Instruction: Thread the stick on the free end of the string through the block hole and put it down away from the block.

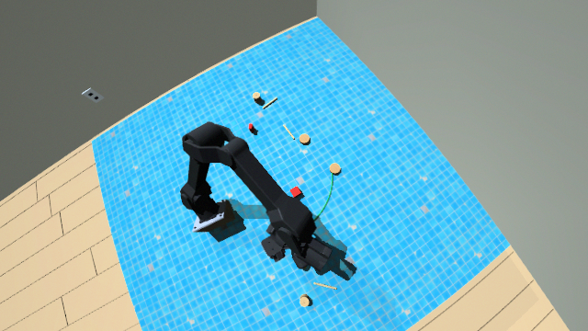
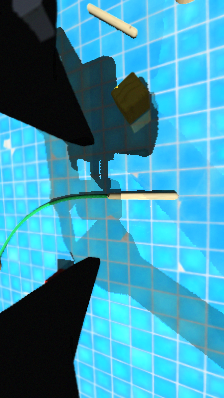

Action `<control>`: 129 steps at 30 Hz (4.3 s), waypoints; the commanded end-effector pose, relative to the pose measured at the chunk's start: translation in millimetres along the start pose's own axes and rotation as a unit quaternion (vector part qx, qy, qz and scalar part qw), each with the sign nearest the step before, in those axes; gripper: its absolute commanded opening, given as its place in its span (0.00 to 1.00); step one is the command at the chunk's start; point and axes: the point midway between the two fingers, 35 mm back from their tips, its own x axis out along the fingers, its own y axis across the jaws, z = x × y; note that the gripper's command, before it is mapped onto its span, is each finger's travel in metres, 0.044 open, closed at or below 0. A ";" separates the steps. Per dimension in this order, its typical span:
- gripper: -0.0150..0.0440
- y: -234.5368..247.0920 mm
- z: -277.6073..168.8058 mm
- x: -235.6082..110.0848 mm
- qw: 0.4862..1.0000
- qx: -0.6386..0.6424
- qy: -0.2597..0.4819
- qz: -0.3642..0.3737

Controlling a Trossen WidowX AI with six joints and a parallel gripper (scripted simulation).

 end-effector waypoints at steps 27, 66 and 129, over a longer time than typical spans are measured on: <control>0.46 2.5 0.1 1.8 1.000 0.017 -0.001 0.002; 0.46 2.0 0.2 60.7 1.000 0.017 -0.001 0.001; 0.25 3.5 -0.6 2.9 1.000 0.013 -0.001 0.004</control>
